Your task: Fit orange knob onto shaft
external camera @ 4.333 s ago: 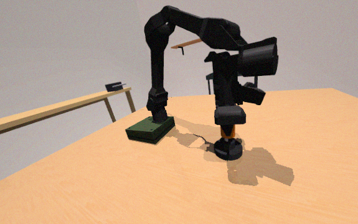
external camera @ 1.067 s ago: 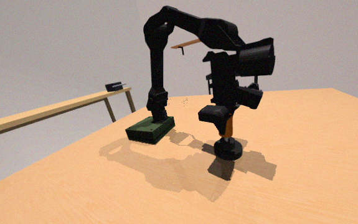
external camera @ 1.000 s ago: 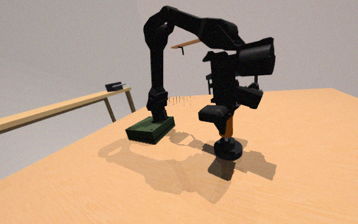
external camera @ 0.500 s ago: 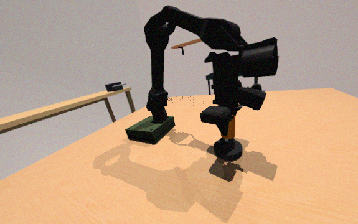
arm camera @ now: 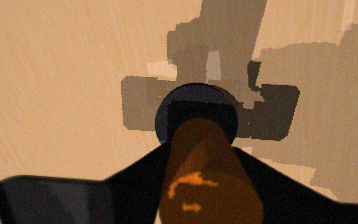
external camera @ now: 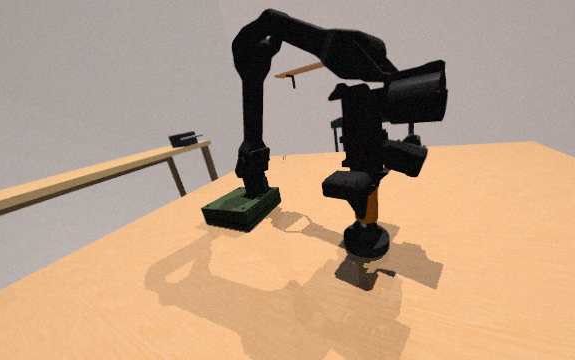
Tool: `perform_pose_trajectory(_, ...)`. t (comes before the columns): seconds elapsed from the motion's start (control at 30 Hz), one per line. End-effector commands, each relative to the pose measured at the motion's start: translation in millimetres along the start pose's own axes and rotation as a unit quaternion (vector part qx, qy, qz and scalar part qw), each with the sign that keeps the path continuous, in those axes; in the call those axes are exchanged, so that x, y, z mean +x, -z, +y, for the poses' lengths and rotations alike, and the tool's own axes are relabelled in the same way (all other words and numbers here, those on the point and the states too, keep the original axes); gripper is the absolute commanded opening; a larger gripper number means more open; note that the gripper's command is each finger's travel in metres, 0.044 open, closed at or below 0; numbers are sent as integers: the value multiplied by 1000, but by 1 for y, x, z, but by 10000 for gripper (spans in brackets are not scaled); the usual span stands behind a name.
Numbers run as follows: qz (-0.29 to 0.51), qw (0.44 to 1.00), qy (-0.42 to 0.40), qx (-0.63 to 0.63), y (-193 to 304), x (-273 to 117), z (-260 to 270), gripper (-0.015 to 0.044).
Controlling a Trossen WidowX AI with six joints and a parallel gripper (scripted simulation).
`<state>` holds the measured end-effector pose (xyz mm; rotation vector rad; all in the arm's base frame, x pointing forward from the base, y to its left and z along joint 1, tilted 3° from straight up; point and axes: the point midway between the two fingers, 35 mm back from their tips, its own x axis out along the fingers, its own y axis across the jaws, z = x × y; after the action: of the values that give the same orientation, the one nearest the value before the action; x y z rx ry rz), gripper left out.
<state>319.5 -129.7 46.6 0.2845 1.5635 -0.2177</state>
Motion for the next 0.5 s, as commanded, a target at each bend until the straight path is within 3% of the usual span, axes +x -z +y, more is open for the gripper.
perform_pose_trajectory(0.0,-2,1000,2,1,0,0,0,0)
perform_pose_trajectory(0.3,-2,1000,2,6,2,-5,0,0)
perform_pose_trajectory(0.47,-2,996,1,85,4,-6,0,0)
